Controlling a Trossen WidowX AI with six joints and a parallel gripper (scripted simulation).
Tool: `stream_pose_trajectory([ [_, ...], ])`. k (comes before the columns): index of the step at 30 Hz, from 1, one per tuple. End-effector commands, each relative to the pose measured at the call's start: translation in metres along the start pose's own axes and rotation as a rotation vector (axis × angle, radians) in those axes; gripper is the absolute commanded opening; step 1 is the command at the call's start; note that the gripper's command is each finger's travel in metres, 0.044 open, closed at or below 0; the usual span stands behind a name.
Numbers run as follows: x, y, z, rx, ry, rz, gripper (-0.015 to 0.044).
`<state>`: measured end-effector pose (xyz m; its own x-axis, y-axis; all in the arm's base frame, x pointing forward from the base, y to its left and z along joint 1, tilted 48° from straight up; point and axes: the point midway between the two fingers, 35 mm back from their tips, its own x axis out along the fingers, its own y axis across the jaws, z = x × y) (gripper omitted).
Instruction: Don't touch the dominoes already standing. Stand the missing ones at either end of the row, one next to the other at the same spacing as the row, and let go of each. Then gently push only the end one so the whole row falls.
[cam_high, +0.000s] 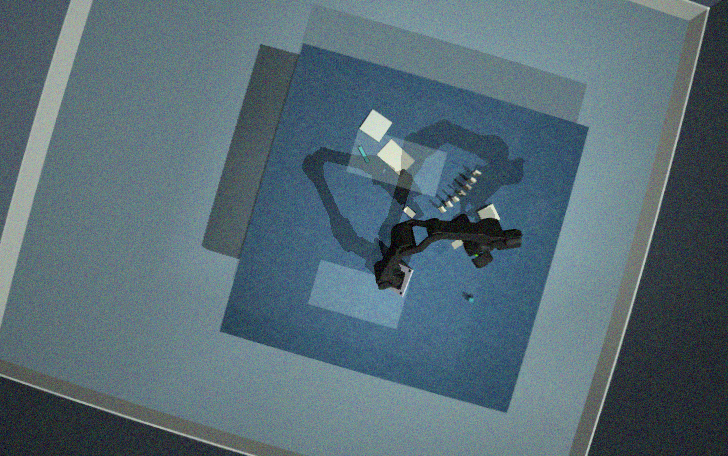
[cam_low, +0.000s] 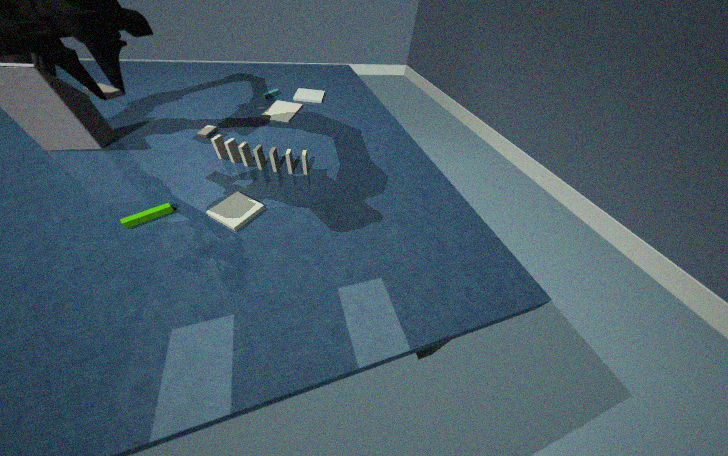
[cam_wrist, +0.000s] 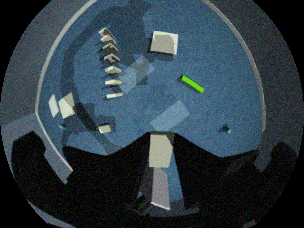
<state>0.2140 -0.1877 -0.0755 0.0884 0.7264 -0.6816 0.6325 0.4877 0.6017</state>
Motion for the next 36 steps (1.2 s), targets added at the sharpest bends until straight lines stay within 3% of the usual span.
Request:
stream_pose_trajectory([
  [1,0.003,-0.024,0.010,0.428,0.007,-0.004,0.0107],
  [13,0.005,-0.026,0.011,0.426,0.002,-0.015,0.0107],
  [36,0.077,-0.068,0.035,0.384,-0.255,-0.332,0.0107],
])
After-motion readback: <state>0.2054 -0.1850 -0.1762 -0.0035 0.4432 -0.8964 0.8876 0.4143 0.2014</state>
